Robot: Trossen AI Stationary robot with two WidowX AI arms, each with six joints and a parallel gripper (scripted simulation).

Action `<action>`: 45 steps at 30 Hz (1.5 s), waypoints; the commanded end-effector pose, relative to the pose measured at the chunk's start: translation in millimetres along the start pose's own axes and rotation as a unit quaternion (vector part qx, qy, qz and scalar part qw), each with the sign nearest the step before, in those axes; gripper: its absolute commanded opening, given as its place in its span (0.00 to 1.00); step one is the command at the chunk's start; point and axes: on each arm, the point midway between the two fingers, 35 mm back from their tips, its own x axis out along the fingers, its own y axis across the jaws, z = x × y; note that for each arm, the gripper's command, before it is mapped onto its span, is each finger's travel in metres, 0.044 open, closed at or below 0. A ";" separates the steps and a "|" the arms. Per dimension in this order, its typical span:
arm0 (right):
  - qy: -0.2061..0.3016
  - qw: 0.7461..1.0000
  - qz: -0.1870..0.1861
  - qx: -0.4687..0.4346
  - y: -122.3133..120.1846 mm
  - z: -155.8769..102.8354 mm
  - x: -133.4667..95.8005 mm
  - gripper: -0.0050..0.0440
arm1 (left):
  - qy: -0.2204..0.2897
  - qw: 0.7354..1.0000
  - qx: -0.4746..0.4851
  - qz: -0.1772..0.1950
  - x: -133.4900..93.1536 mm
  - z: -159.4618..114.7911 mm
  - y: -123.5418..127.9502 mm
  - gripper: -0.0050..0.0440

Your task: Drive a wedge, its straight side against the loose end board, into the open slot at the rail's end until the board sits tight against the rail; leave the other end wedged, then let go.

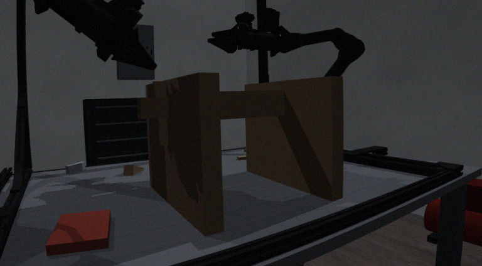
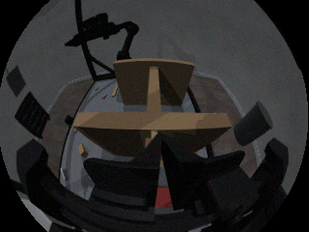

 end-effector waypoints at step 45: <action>-0.071 0.995 -0.034 -0.054 1.8 19.9 -14.5 0.10 | -0.001 1.000 0.000 0.000 -0.2 0.4 0.1 1.00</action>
